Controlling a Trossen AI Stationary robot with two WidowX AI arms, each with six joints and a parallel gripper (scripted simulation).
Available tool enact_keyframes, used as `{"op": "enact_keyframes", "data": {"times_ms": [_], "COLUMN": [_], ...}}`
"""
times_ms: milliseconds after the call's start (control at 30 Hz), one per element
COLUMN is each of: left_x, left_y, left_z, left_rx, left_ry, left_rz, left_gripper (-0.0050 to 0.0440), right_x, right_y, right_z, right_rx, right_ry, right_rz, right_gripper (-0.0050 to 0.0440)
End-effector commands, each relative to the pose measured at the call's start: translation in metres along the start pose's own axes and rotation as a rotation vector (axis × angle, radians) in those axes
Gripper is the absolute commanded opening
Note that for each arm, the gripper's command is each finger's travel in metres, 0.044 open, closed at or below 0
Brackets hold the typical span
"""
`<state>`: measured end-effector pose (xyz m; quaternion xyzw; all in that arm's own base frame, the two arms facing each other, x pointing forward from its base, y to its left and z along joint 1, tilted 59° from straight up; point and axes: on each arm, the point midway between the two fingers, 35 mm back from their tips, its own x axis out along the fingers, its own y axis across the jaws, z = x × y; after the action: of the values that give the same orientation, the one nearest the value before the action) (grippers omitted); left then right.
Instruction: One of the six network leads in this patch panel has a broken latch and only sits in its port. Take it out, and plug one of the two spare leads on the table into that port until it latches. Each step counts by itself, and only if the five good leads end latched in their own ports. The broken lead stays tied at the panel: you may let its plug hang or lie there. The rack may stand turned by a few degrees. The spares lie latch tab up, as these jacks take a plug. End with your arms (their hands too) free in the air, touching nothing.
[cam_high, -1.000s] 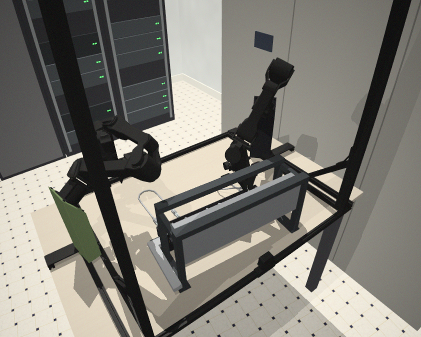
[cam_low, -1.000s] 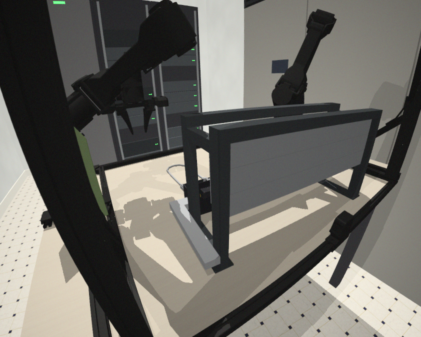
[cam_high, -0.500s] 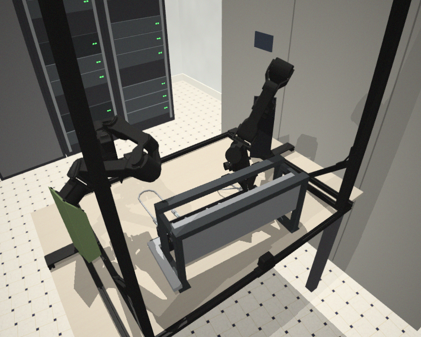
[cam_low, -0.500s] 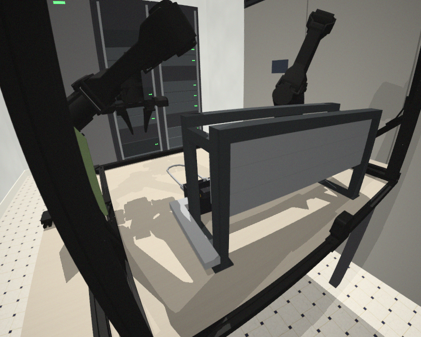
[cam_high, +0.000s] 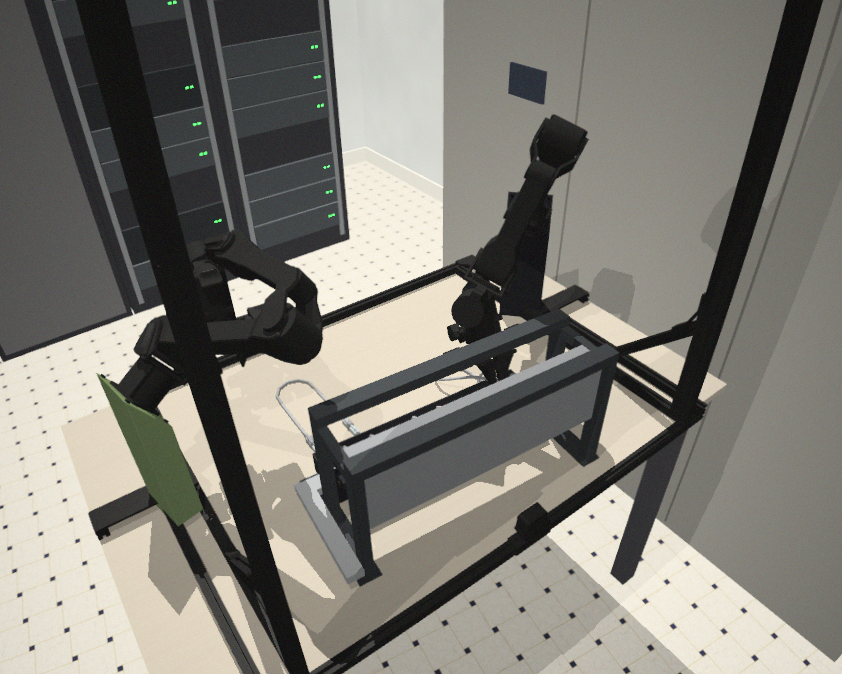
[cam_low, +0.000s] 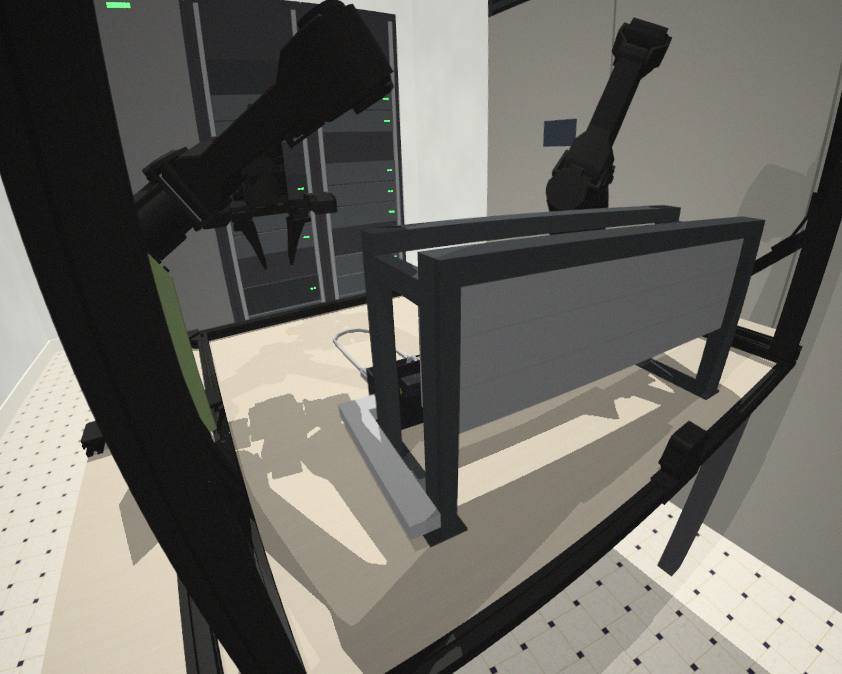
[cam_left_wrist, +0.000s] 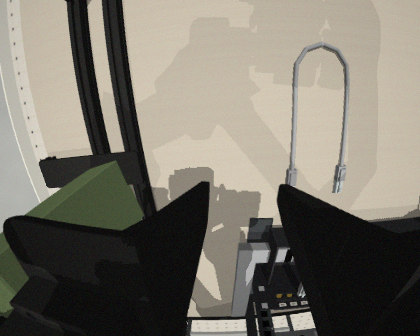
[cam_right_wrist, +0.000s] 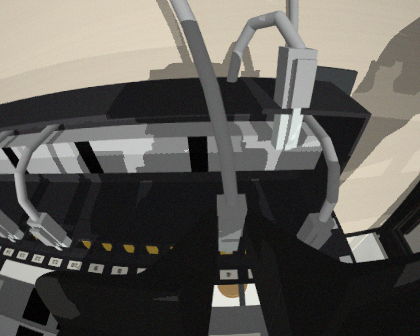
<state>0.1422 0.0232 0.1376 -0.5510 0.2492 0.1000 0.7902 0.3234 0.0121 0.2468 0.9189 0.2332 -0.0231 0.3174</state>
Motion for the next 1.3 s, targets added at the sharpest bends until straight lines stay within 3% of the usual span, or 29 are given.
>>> {"op": "enact_keyframes", "data": {"times_ms": [0,1267], "left_x": [0.0000,0.0000], "left_y": [0.0000,0.0000], "left_z": [0.0000,0.0000], "left_rx": [0.000,0.000], "left_ry": [0.000,0.000], "left_rz": [0.000,0.000], "left_gripper": [0.0176,0.0176], "right_x": [0.0015,0.0051], "right_y": [-0.0002,-0.0001], "right_z": [-0.0036,-0.0108], "right_rx": [0.002,0.002], "right_ry": [-0.001,-0.001], "right_rz": [0.000,0.000], "right_gripper": [0.0054,0.0054]}}
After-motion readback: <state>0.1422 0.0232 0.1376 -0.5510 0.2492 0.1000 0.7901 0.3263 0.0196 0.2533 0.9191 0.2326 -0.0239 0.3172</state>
